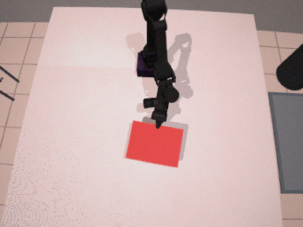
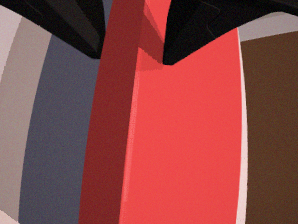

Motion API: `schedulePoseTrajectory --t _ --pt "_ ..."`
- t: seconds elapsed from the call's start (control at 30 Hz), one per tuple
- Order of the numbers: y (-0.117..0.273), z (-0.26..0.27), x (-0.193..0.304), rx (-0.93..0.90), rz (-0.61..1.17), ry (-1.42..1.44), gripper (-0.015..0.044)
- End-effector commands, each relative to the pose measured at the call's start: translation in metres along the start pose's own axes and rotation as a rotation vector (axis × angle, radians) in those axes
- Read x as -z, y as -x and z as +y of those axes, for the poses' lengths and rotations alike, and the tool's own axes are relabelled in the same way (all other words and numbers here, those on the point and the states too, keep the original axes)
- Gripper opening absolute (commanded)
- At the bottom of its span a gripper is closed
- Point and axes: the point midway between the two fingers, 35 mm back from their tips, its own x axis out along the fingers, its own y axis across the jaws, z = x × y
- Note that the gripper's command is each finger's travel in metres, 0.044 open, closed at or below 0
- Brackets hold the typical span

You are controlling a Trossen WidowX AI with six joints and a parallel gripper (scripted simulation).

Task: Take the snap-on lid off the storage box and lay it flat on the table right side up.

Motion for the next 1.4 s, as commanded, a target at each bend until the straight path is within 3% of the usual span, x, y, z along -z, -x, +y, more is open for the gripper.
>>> schedulePoseTrajectory --t 0.0,1.37 --pt "0.0 0.001 0.0 -0.001 0.003 0.0 0.0" --pt "0.015 0.028 0.0 0.002 0.009 0.005 0.0"
